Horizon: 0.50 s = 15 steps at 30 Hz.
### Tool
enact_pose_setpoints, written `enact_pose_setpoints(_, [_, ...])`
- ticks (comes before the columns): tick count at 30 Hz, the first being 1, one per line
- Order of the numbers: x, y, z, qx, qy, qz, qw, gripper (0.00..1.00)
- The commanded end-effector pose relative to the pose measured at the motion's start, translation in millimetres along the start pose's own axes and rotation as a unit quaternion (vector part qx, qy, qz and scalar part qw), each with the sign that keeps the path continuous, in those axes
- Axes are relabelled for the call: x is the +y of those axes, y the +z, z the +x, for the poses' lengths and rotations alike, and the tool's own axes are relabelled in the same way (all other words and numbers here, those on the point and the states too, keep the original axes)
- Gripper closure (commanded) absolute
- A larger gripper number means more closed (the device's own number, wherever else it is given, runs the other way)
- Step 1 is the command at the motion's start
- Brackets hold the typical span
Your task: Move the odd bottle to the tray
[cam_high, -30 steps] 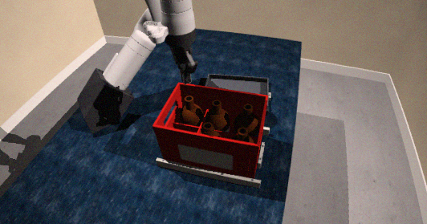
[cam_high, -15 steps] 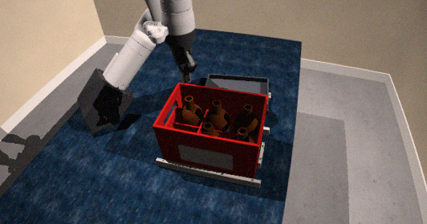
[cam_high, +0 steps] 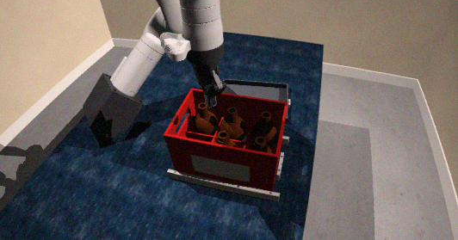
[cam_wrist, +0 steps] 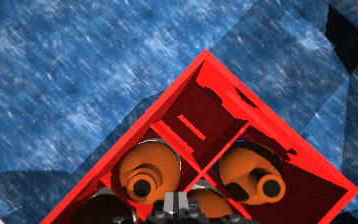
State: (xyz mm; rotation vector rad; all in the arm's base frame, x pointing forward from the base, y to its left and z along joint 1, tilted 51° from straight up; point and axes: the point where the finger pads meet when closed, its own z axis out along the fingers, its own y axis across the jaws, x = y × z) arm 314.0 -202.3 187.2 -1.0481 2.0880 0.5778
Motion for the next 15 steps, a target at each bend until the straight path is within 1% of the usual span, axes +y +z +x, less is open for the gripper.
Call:
enact_pose_setpoints(1, [-27.7, 10.8, -8.2, -0.004, -0.009, -0.01, 1.0, 1.0])
enact_pose_setpoints(3, [-33.1, 11.6, -7.9, -0.003, -0.009, -0.01, 1.0, 1.0])
enact_pose_setpoints(9, [-33.4, 11.6, -7.9, -0.003, -0.009, -0.01, 1.0, 1.0])
enact_pose_setpoints(10, [-33.4, 11.6, -7.9, -0.003, -0.009, -0.01, 1.0, 0.36])
enact_pose_setpoints(15, [-33.4, 11.6, -7.9, -0.003, -0.009, -0.01, 1.0, 0.36])
